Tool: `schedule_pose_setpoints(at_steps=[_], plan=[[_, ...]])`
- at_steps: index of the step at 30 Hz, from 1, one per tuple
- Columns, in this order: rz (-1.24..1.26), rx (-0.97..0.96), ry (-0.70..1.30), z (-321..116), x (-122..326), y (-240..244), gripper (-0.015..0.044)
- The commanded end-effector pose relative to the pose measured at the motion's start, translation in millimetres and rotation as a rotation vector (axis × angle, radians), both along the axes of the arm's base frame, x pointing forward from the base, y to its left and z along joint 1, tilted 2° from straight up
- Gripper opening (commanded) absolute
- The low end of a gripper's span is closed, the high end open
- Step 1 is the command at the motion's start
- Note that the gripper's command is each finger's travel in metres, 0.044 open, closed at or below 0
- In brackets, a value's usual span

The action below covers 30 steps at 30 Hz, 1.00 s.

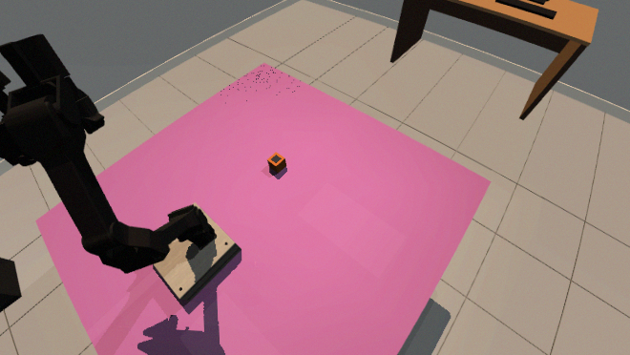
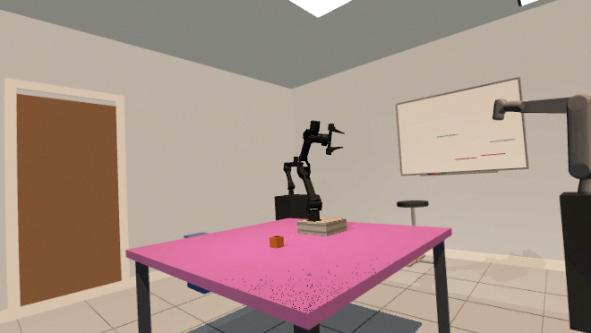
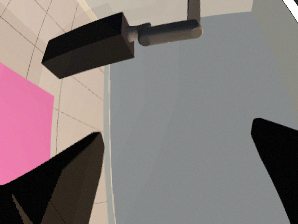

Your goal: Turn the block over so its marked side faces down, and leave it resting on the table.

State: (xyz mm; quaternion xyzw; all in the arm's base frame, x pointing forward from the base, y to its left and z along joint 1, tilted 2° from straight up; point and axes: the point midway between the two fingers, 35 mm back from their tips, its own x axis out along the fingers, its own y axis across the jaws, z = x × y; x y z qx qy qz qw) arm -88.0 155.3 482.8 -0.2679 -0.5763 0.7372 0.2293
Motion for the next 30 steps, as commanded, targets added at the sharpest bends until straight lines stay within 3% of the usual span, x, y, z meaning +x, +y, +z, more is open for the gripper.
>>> schedule_pose_setpoints(at_steps=[1,5,14,30], plan=[[-0.005,-0.005,0.002,-0.3,0.8,1.1,0.0426],[-0.113,-0.111,0.051,-9.0,22.4,27.3,0.044],[-0.614,-0.55,0.337,-64.0,132.9,103.4,0.044],[-1.235,-0.99,0.775,-166.8,280.8,118.5,0.044]])
